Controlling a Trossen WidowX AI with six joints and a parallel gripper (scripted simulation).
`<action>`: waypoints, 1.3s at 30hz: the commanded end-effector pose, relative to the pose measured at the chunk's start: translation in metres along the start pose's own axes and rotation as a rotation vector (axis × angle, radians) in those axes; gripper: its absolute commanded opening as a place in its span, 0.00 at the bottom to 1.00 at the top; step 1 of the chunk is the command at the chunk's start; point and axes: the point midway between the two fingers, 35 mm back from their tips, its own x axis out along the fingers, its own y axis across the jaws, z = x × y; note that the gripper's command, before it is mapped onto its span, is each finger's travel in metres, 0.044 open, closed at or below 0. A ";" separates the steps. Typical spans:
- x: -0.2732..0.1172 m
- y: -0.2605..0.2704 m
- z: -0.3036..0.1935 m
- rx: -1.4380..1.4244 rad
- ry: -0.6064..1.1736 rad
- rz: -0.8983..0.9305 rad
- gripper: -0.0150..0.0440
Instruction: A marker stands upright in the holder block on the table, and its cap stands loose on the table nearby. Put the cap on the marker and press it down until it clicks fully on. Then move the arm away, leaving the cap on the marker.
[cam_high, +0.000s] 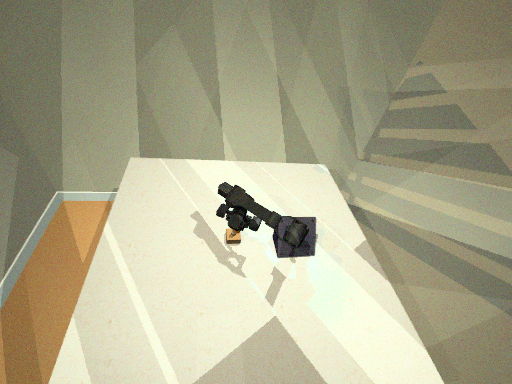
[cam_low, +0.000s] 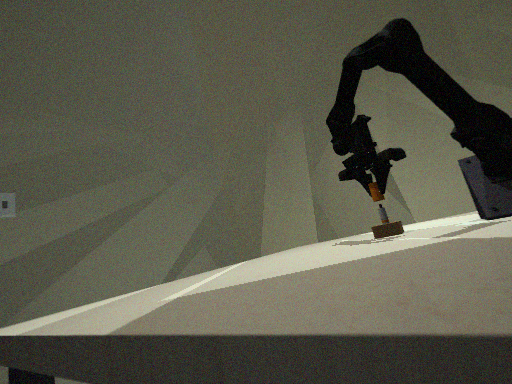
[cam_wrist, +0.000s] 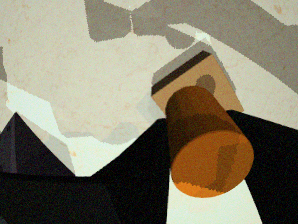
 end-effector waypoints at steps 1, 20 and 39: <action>-0.004 -0.008 -0.008 -0.005 0.002 0.002 0.25; -0.002 -0.020 -0.023 -0.009 -0.001 0.004 0.25; 0.028 -0.021 -0.023 -0.010 -0.001 0.003 0.25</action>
